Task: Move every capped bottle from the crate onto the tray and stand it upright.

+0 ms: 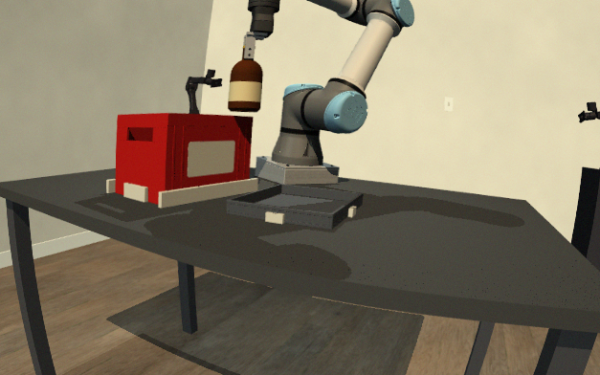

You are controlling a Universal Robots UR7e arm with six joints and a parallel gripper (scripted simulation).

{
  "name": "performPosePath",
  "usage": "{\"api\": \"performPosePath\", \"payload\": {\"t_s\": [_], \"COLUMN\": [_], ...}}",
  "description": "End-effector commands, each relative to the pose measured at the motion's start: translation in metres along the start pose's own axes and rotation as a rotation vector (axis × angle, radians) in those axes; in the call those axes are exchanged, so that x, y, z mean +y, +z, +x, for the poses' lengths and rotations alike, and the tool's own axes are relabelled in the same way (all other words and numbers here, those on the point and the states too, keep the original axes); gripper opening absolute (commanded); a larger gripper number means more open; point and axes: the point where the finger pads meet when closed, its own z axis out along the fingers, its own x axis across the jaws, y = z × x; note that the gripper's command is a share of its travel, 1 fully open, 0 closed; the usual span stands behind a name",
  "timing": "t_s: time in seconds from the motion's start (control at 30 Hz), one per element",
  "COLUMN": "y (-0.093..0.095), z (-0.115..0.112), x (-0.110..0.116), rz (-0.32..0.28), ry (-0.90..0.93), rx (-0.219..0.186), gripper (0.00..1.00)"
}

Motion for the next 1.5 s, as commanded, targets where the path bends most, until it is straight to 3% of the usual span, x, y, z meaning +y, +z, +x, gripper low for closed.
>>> {"api": "performPosePath", "payload": {"t_s": [0.0,0.07,1.47], "y": [0.001,0.0,0.0], "z": [-0.007,-0.004,-0.041], "x": [0.01,0.004,0.051], "rz": [0.001,0.001,0.0], "ry": [0.004,0.0,0.002], "rx": [0.0,-0.001,-0.001], "gripper": [0.0,0.0,0.0]}}
